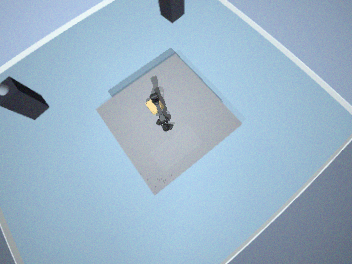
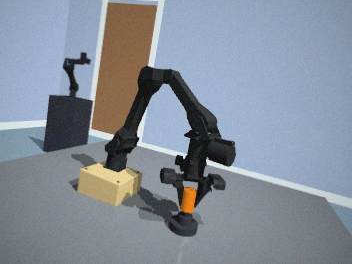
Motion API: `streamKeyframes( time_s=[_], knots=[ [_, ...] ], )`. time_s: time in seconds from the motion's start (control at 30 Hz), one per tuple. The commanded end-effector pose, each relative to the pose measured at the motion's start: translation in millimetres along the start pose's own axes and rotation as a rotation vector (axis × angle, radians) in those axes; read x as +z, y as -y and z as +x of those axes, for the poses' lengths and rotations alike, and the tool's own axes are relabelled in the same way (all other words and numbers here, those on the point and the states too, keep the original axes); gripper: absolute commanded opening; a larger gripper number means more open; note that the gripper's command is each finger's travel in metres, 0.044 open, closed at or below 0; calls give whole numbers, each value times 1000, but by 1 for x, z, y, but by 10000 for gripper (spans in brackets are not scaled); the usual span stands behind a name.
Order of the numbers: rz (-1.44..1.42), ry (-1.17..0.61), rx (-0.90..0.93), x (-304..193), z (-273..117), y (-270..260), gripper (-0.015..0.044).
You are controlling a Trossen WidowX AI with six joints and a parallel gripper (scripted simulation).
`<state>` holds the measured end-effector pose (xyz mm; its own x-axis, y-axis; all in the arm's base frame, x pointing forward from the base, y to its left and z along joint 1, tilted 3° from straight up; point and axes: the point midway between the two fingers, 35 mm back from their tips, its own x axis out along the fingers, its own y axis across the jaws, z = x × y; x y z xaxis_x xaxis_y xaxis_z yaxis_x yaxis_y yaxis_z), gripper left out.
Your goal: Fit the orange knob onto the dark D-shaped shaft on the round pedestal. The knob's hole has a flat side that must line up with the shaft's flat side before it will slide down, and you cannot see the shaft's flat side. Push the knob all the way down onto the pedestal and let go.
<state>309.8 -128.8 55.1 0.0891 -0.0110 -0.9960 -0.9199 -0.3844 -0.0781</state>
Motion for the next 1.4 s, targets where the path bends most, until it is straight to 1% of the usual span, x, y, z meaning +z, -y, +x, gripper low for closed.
streamKeyframes(
  time_s=[0.0, 0.2, 0.4, 0.97, 1.37],
  knots=[
    [-4, -2, -2, -1, -2, -1, 0],
    [-30, -2, -2, -1, -5, 0, 0],
    [-214, -2, -2, -2, -6, 2, 0],
    [-214, -2, -2, -1, 0, 0, 0],
    [-214, -2, -2, -2, -5, 0, 0]
  ],
)
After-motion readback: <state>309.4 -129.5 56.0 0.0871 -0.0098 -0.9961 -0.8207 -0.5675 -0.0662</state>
